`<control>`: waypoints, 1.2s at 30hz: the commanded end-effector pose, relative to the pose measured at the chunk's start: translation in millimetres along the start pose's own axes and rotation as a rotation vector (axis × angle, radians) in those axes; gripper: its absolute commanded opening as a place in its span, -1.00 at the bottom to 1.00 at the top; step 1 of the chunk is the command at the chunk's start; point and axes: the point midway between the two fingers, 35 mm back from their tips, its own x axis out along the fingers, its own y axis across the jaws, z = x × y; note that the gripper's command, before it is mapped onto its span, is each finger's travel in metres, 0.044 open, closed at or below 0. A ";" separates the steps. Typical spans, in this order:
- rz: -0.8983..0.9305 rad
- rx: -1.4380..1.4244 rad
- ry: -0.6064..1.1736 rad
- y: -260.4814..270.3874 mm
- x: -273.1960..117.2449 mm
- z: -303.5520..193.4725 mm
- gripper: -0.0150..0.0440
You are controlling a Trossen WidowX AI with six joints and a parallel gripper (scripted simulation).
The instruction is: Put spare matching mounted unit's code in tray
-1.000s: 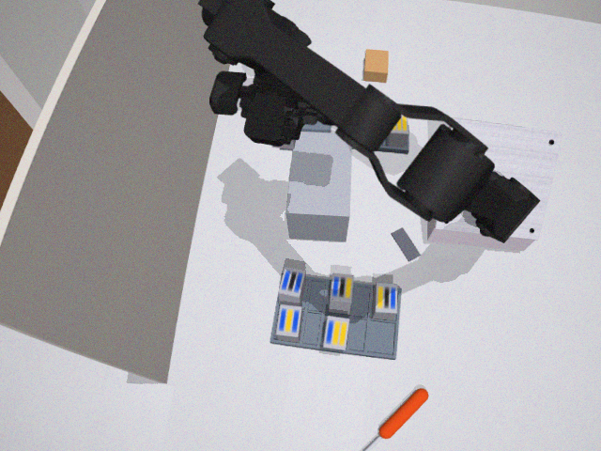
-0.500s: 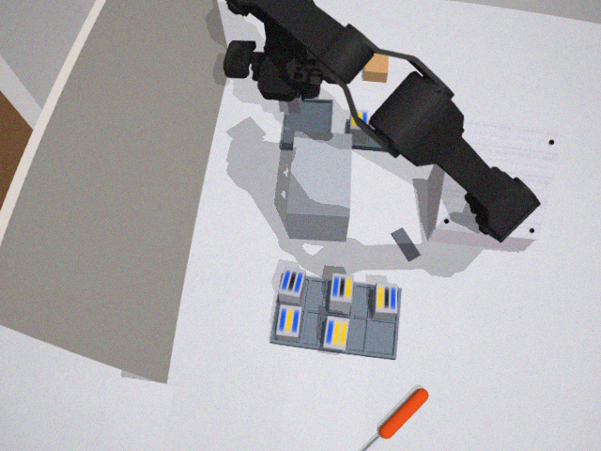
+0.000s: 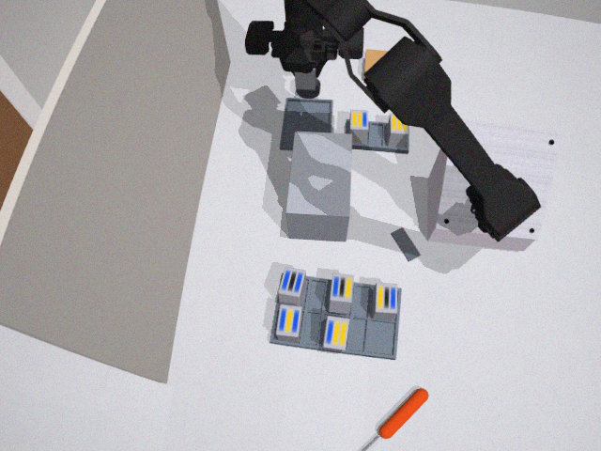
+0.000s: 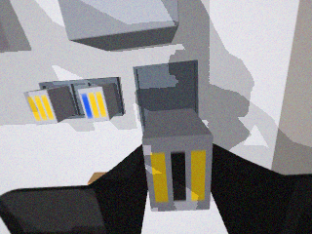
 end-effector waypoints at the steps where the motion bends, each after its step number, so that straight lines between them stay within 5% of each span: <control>1: -0.006 -0.013 0.008 -1.4 -1.6 -4.8 -0.49; 36: -0.007 -0.013 0.009 -6.0 31.1 -7.8 -0.49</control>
